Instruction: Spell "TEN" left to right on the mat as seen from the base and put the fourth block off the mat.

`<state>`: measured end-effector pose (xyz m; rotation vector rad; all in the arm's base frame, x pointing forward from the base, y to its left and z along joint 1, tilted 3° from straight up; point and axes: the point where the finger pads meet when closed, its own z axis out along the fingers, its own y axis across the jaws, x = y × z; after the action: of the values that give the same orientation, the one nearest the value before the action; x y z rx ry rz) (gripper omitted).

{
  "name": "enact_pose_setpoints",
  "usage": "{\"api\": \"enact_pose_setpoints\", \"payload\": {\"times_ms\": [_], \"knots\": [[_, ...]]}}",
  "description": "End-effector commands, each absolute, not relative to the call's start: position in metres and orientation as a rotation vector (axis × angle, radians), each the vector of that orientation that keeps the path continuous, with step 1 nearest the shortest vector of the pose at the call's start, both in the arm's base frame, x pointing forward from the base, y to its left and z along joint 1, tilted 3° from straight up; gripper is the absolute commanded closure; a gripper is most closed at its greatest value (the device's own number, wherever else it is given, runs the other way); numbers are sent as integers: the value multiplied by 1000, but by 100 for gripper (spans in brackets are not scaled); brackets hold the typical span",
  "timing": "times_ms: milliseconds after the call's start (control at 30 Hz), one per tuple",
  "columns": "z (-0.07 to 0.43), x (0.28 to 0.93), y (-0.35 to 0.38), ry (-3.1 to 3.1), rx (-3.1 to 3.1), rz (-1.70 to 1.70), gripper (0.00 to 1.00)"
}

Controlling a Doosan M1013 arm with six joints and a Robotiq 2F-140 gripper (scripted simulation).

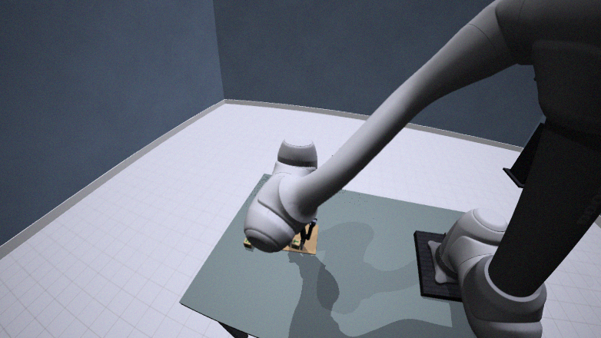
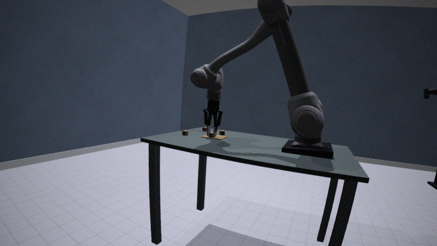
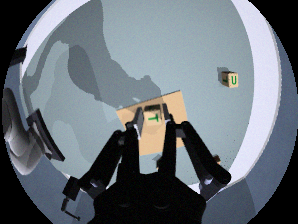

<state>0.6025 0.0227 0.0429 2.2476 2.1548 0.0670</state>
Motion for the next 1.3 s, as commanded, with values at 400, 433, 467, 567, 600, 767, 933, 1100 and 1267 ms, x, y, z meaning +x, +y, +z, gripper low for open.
{"api": "enact_pose_setpoints", "payload": {"times_ms": [400,433,467,567,600,767,933,1100,1267], "knots": [[42,602,24,2151,2247,71,72],[43,602,24,2151,2247,71,72],[44,602,24,2151,2247,71,72],[51,602,24,2151,2247,71,72],[55,601,24,2151,2247,71,72],[78,600,24,2151,2247,71,72],[95,599,24,2151,2247,71,72],[119,598,23,2151,2247,71,72],[130,597,23,2151,2247,71,72]]}}
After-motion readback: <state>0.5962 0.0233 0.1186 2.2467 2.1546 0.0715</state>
